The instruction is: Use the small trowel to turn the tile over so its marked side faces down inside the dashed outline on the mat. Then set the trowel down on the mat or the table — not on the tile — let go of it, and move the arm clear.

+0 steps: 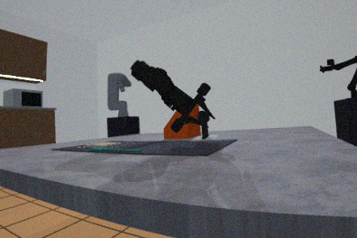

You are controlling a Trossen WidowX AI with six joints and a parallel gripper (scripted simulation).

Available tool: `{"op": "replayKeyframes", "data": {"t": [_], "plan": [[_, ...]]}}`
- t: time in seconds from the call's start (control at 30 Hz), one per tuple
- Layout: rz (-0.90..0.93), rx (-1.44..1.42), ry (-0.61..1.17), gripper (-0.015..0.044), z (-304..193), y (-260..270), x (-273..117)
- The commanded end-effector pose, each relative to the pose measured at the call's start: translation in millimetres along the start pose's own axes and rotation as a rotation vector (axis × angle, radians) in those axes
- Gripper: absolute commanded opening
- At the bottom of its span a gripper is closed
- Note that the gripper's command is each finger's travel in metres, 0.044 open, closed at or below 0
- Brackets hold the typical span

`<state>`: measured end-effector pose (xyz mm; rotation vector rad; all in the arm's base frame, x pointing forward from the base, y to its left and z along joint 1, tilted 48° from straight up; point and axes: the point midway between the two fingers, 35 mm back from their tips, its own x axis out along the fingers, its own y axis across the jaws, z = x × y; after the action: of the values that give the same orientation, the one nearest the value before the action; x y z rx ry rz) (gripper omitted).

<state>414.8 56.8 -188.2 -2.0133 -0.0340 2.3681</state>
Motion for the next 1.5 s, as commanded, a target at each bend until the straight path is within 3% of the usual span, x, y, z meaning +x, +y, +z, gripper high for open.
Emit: {"op": "replayKeyframes", "data": {"t": [0.0,0.43,0.83,1.13,1.47], "plan": [[-0.009,-0.009,0.008,0.0,-2,1,2],[-0.007,-0.01,0.007,0.0,-3,15,14],[-0.007,-0.01,0.007,0.03,-3,15,14],[-0.007,-0.01,0.007,0.03,-3,15,13],[-0.004,-0.005,0.004,0.03,-2,16,-46]]}}
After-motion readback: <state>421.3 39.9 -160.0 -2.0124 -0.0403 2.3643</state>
